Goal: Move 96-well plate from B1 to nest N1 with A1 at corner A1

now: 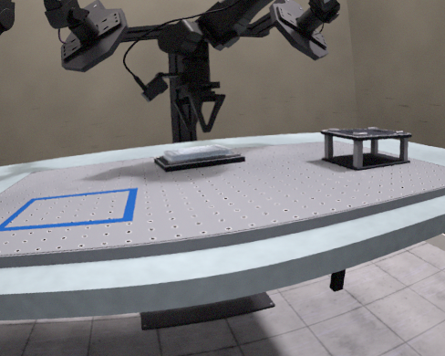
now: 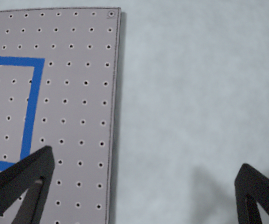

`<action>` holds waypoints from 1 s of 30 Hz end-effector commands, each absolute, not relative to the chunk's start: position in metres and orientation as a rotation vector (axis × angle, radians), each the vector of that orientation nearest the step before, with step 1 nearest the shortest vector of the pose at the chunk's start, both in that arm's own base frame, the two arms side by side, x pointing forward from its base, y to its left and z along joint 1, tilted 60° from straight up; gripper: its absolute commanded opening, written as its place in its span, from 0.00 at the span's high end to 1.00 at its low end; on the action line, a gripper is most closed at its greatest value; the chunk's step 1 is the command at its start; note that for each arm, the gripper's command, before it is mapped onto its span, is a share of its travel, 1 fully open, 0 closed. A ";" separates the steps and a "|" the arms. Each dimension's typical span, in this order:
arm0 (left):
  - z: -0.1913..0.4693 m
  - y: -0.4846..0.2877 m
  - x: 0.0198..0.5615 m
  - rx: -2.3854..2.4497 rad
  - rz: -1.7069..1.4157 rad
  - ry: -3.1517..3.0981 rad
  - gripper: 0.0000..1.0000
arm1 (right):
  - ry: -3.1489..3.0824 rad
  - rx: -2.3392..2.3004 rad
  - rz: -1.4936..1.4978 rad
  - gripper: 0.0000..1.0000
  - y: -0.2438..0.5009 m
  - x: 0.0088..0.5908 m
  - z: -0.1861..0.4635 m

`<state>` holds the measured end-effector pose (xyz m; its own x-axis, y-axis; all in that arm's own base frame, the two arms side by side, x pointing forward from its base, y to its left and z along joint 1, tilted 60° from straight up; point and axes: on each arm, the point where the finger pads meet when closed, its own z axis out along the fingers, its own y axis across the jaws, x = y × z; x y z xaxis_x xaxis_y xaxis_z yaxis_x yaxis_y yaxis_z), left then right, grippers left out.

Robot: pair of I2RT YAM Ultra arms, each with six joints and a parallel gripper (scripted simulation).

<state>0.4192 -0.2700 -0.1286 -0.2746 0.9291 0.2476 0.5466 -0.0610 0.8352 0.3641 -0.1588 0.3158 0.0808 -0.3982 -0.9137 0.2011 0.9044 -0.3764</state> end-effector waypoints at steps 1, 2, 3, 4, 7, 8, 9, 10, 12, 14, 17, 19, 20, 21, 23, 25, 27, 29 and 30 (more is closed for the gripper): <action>-0.133 -0.285 0.406 1.616 1.283 1.815 0.00 | 1.368 -0.191 -0.456 0.00 -0.155 0.362 0.334; -0.133 -0.285 0.406 1.616 1.283 1.815 0.00 | 1.368 -0.191 -0.456 0.00 -0.155 0.362 0.334; -0.133 -0.285 0.406 1.616 1.283 1.815 0.00 | 1.368 -0.191 -0.456 0.00 -0.155 0.362 0.334; -0.133 -0.285 0.406 1.616 1.283 1.815 0.00 | 1.368 -0.191 -0.456 0.00 -0.155 0.362 0.334; -0.133 -0.285 0.406 1.616 1.283 1.815 0.00 | 1.368 -0.191 -0.456 0.00 -0.155 0.362 0.334; -0.133 -0.285 0.406 1.616 1.283 1.815 0.00 | 1.368 -0.191 -0.456 0.00 -0.155 0.362 0.334; -0.133 -0.285 0.406 1.616 1.283 1.815 0.00 | 1.368 -0.191 -0.456 0.00 -0.155 0.362 0.334; -0.133 -0.285 0.406 1.616 1.283 1.815 0.00 | 1.368 -0.191 -0.456 0.00 -0.155 0.362 0.334; -0.133 -0.285 0.406 1.616 1.283 1.815 0.00 | 1.368 -0.191 -0.456 0.00 -0.155 0.362 0.334; -0.133 -0.285 0.406 1.616 1.283 1.815 0.00 | 1.368 -0.191 -0.456 0.00 -0.155 0.362 0.334; -0.133 -0.286 0.407 1.616 1.283 1.815 0.00 | 1.368 -0.191 -0.456 0.00 -0.155 0.362 0.334; -0.136 -0.283 0.410 1.612 1.285 1.821 0.00 | 1.368 -0.191 -0.456 0.00 -0.155 0.362 0.334; -0.138 -0.284 0.411 1.612 1.285 1.821 0.00 | 1.368 -0.191 -0.456 0.00 -0.155 0.362 0.334; -0.139 -0.284 0.413 1.617 1.287 1.818 0.00 | 1.368 -0.191 -0.456 0.00 -0.155 0.362 0.334; -0.143 -0.284 0.415 1.620 1.288 1.817 0.00 | 1.368 -0.191 -0.456 0.00 -0.155 0.362 0.334; -0.146 -0.284 0.417 1.619 1.286 1.817 0.00 | 1.368 -0.191 -0.456 0.00 -0.155 0.362 0.334; -0.146 -0.284 0.417 1.619 1.286 1.817 0.00 | 1.368 -0.191 -0.456 0.00 -0.155 0.362 0.334; -0.147 -0.285 0.421 1.612 1.274 1.817 0.00 | 1.368 -0.191 -0.456 0.00 -0.155 0.362 0.334; -0.148 -0.285 0.422 1.613 1.272 1.818 0.00 | 1.368 -0.191 -0.456 0.00 -0.155 0.362 0.334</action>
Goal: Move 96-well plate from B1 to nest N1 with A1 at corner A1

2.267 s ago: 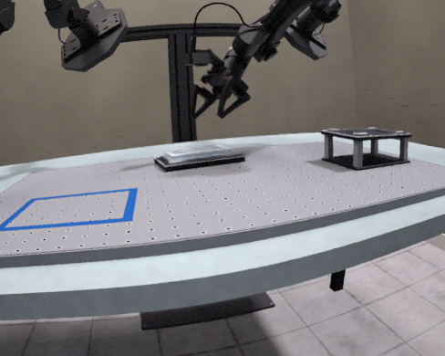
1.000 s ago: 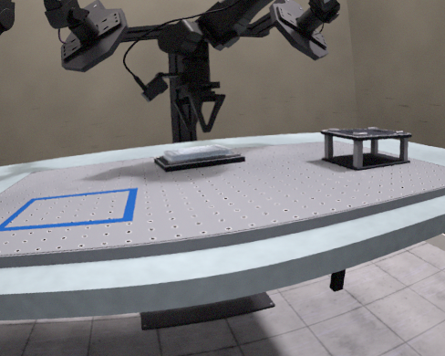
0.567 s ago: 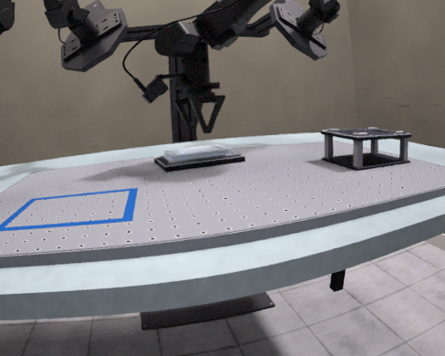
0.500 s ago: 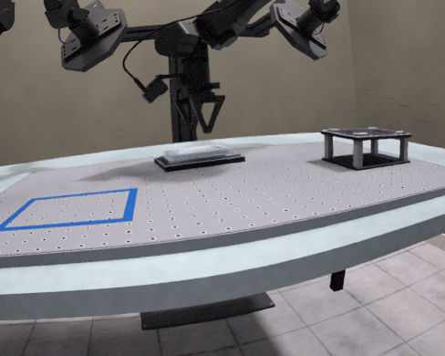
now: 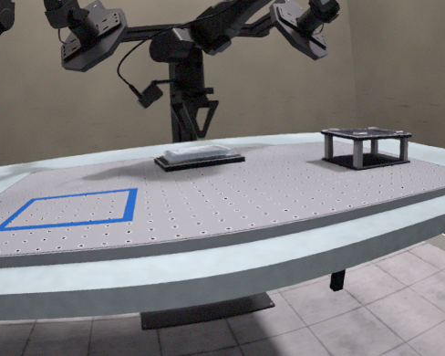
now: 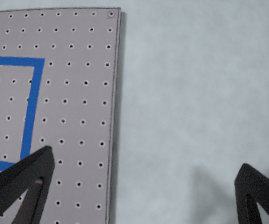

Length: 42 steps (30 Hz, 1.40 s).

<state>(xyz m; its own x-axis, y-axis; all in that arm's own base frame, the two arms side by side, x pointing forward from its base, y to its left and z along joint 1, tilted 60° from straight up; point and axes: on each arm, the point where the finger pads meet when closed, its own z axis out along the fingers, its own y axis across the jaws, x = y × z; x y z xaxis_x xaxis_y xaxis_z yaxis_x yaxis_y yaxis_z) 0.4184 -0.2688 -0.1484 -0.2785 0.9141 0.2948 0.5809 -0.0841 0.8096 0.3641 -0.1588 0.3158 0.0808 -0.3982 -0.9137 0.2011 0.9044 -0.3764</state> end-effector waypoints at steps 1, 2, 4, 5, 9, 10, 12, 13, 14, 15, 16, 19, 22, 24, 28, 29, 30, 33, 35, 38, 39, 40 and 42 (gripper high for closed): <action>-0.149 -0.283 0.423 1.611 1.273 1.819 0.00 | 1.368 -0.191 -0.456 0.00 -0.155 0.362 0.334; -0.150 -0.281 0.426 1.609 1.274 1.823 0.00 | 1.368 -0.191 -0.456 0.00 -0.155 0.362 0.334; -0.151 -0.280 0.428 1.608 1.275 1.824 0.00 | 1.368 -0.191 -0.456 0.00 -0.155 0.362 0.334; -0.152 -0.280 0.429 1.610 1.274 1.822 0.00 | 1.368 -0.191 -0.456 0.00 -0.155 0.362 0.334; -0.155 -0.280 0.432 1.613 1.272 1.817 0.00 | 1.368 -0.191 -0.456 0.00 -0.155 0.362 0.334; -0.156 -0.279 0.433 1.613 1.272 1.817 0.00 | 1.368 -0.191 -0.456 0.00 -0.155 0.362 0.334; -0.157 -0.278 0.436 1.613 1.273 1.817 0.00 | 1.368 -0.191 -0.456 0.00 -0.155 0.362 0.334; -0.157 -0.278 0.436 1.613 1.273 1.817 0.00 | 1.368 -0.191 -0.456 0.00 -0.155 0.362 0.334; -0.157 -0.278 0.436 1.613 1.273 1.817 0.00 | 1.368 -0.191 -0.456 0.00 -0.155 0.362 0.334; -0.158 -0.277 0.437 1.613 1.273 1.817 0.00 | 1.368 -0.191 -0.456 0.00 -0.155 0.362 0.334; -0.159 -0.277 0.438 1.613 1.273 1.817 0.00 | 1.368 -0.191 -0.456 0.00 -0.155 0.362 0.334; -0.161 -0.274 0.442 1.611 1.274 1.819 0.00 | 1.368 -0.191 -0.456 0.00 -0.155 0.362 0.334; -0.163 -0.272 0.446 1.610 1.275 1.819 0.00 | 1.368 -0.191 -0.456 0.00 -0.155 0.362 0.334; -0.165 -0.272 0.447 1.613 1.273 1.816 0.00 | 1.368 -0.191 -0.456 0.00 -0.155 0.362 0.334; -0.166 -0.272 0.449 1.613 1.273 1.816 0.00 | 1.368 -0.191 -0.456 0.00 -0.155 0.362 0.334; -0.166 -0.272 0.449 1.613 1.273 1.816 0.00 | 1.368 -0.191 -0.456 0.00 -0.155 0.362 0.334; -0.166 -0.272 0.449 1.613 1.273 1.816 0.00 | 1.368 -0.191 -0.456 0.00 -0.155 0.362 0.334; -0.166 -0.272 0.449 1.611 1.273 1.816 0.00 | 1.368 -0.191 -0.456 0.00 -0.155 0.362 0.334; -0.166 -0.271 0.448 1.614 1.274 1.818 0.00 | 1.368 -0.191 -0.456 0.00 -0.155 0.362 0.334; -0.167 -0.270 0.447 1.620 1.277 1.821 0.04 | 1.368 -0.191 -0.456 0.00 -0.155 0.362 0.334; -0.167 -0.270 0.447 1.620 1.277 1.821 0.04 | 1.368 -0.191 -0.456 0.00 -0.155 0.362 0.334; -0.164 -0.269 0.446 1.624 1.278 1.820 0.06 | 1.368 -0.191 -0.456 0.00 -0.155 0.362 0.334; -0.164 -0.268 0.446 1.624 1.278 1.820 0.09 | 1.368 -0.191 -0.456 0.00 -0.155 0.362 0.334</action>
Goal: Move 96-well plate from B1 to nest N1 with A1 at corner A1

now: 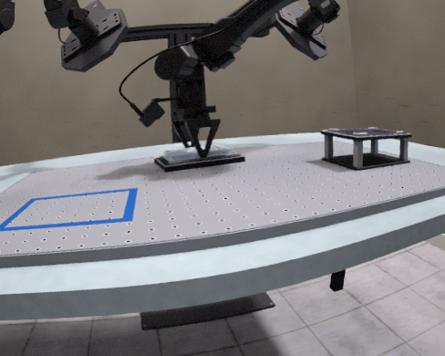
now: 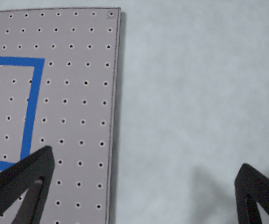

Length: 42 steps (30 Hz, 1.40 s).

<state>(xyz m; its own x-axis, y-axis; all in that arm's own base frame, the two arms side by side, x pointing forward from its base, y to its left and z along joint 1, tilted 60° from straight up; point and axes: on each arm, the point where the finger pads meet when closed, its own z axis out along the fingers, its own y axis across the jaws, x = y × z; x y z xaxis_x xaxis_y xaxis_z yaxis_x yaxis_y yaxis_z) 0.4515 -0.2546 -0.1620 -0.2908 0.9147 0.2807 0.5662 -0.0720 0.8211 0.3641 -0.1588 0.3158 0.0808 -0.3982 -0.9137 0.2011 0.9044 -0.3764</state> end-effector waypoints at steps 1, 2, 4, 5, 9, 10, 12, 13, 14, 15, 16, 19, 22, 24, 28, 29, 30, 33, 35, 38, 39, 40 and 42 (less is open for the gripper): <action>-0.164 -0.268 0.446 1.624 1.278 1.820 0.10 | 1.368 -0.191 -0.456 0.00 -0.155 0.362 0.334; -0.164 -0.268 0.446 1.626 1.279 1.819 0.11 | 1.368 -0.191 -0.456 0.00 -0.155 0.362 0.334; -0.164 -0.267 0.446 1.625 1.279 1.819 0.14 | 1.368 -0.191 -0.456 0.00 -0.155 0.362 0.334; -0.164 -0.267 0.446 1.625 1.279 1.819 0.14 | 1.368 -0.191 -0.456 0.00 -0.155 0.362 0.334; -0.166 -0.264 0.443 1.639 1.284 1.819 0.28 | 1.368 -0.191 -0.456 0.00 -0.155 0.362 0.334; -0.166 -0.264 0.443 1.639 1.284 1.819 0.40 | 1.368 -0.191 -0.456 0.00 -0.155 0.362 0.334; -0.164 -0.264 0.444 1.631 1.281 1.818 0.62 | 1.368 -0.191 -0.456 0.00 -0.155 0.362 0.334; -0.161 -0.266 0.446 1.619 1.276 1.817 0.51 | 1.368 -0.191 -0.456 0.00 -0.155 0.362 0.334; -0.160 -0.267 0.442 1.631 1.277 1.817 0.40 | 1.368 -0.191 -0.456 0.00 -0.155 0.362 0.334; -0.159 -0.266 0.440 1.626 1.288 1.821 0.28 | 1.368 -0.191 -0.456 0.00 -0.155 0.362 0.334; -0.156 -0.267 0.436 1.625 1.288 1.821 0.20 | 1.368 -0.191 -0.456 0.00 -0.155 0.362 0.334; -0.143 -0.275 0.419 1.620 1.299 1.818 0.20 | 1.368 -0.191 -0.456 0.00 -0.155 0.362 0.334; -0.133 -0.281 0.404 1.619 1.299 1.817 0.20 | 1.368 -0.191 -0.456 0.00 -0.155 0.362 0.334; -0.128 -0.285 0.397 1.619 1.299 1.817 0.20 | 1.368 -0.191 -0.456 0.00 -0.155 0.362 0.334; -0.112 -0.298 0.379 1.608 1.292 1.816 0.20 | 1.368 -0.191 -0.456 0.00 -0.155 0.362 0.334; -0.111 -0.299 0.377 1.608 1.292 1.816 0.20 | 1.368 -0.191 -0.456 0.00 -0.155 0.362 0.334; -0.110 -0.299 0.377 1.608 1.292 1.816 0.20 | 1.368 -0.191 -0.456 0.00 -0.155 0.362 0.334; -0.111 -0.298 0.380 1.615 1.277 1.808 0.20 | 1.349 -0.188 -0.481 0.00 -0.158 0.363 0.341; -0.105 -0.295 0.383 1.630 1.266 1.796 0.20 | 1.343 -0.182 -0.512 0.00 -0.157 0.367 0.341; -0.089 -0.284 0.390 1.633 1.257 1.776 0.20 | 1.340 -0.180 -0.534 0.00 -0.148 0.381 0.337; -0.089 -0.284 0.390 1.633 1.257 1.776 0.20 | 1.340 -0.180 -0.534 0.00 -0.148 0.381 0.337; -0.089 -0.284 0.390 1.633 1.257 1.776 0.20 | 1.340 -0.180 -0.534 0.00 -0.148 0.381 0.337; -0.071 -0.266 0.394 1.656 1.263 1.761 0.20 | 1.345 -0.193 -0.536 0.00 -0.129 0.399 0.328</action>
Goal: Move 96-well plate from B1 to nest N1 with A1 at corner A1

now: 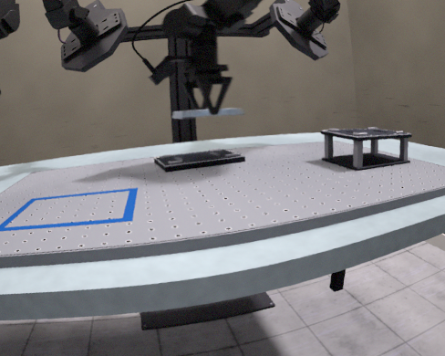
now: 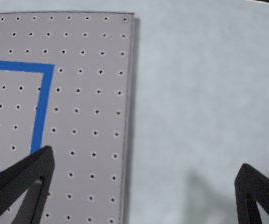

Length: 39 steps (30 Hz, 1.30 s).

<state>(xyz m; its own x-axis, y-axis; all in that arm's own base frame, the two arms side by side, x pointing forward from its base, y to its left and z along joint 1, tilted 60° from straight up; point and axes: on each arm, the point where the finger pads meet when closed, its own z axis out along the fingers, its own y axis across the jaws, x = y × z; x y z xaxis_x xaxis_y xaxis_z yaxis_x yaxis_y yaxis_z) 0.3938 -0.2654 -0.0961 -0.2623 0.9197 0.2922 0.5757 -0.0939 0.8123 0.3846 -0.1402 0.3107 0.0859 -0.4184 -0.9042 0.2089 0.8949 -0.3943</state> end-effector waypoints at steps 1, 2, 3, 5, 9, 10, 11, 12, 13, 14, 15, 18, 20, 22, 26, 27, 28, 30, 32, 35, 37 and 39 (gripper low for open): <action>-0.060 -0.253 0.396 1.670 1.268 1.754 0.20 | 1.352 -0.208 -0.528 0.00 -0.113 0.410 0.321; -0.048 -0.240 0.397 1.684 1.274 1.749 0.20 | 1.363 -0.213 -0.533 0.00 -0.103 0.419 0.313; -0.041 -0.230 0.398 1.696 1.278 1.746 0.20 | 1.371 -0.224 -0.530 0.00 -0.092 0.426 0.307; -0.023 -0.210 0.400 1.717 1.285 1.742 0.20 | 1.388 -0.254 -0.517 0.00 -0.063 0.440 0.293; 0.008 -0.172 0.404 1.748 1.293 1.739 0.20 | 1.418 -0.332 -0.489 0.00 0.003 0.459 0.264; 0.015 -0.164 0.405 1.754 1.294 1.740 0.20 | 1.424 -0.354 -0.483 0.00 0.020 0.461 0.257; 0.021 -0.154 0.404 1.773 1.297 1.743 0.20 | 1.431 -0.376 -0.477 0.00 0.037 0.462 0.249; 0.028 -0.146 0.405 1.777 1.298 1.744 0.20 | 1.437 -0.399 -0.474 0.00 0.054 0.463 0.241; 0.036 -0.138 0.406 1.780 1.298 1.745 0.20 | 1.444 -0.423 -0.472 0.00 0.072 0.463 0.233; 0.036 -0.138 0.406 1.780 1.298 1.745 0.20 | 1.444 -0.423 -0.472 0.00 0.072 0.463 0.233; 0.036 -0.138 0.406 1.780 1.298 1.745 0.20 | 1.444 -0.423 -0.472 0.00 0.072 0.463 0.233; 0.057 -0.113 0.408 1.783 1.300 1.750 0.20 | 1.452 -0.524 -0.444 0.00 0.139 0.452 0.206; 0.071 -0.097 0.410 1.780 1.301 1.754 0.20 | 1.464 -0.569 -0.458 0.00 0.165 0.445 0.189; 0.082 -0.085 0.411 1.774 1.304 1.758 0.20 | 1.463 -0.627 -0.451 0.00 0.197 0.432 0.174; 0.101 -0.061 0.412 1.765 1.311 1.772 0.20 | 1.448 -0.751 -0.447 0.00 0.259 0.396 0.143; 0.106 -0.056 0.413 1.757 1.314 1.774 0.20 | 1.441 -0.783 -0.446 0.00 0.273 0.385 0.136; 0.110 -0.052 0.413 1.750 1.317 1.777 0.20 | 1.433 -0.815 -0.443 0.00 0.287 0.373 0.129; 0.117 -0.044 0.414 1.733 1.324 1.782 0.20 | 1.411 -0.878 -0.437 0.00 0.313 0.348 0.116; 0.117 -0.044 0.414 1.733 1.324 1.782 0.20 | 1.411 -0.878 -0.437 0.00 0.313 0.348 0.116; 0.130 -0.037 0.417 1.701 1.334 1.784 0.20 | 1.351 -0.999 -0.405 0.00 0.358 0.294 0.095; 0.133 -0.034 0.418 1.693 1.337 1.786 0.20 | 1.326 -1.050 -0.411 0.00 0.371 0.270 0.082; 0.134 -0.033 0.418 1.690 1.339 1.786 0.20 | 1.284 -1.109 -0.383 0.00 0.389 0.238 0.074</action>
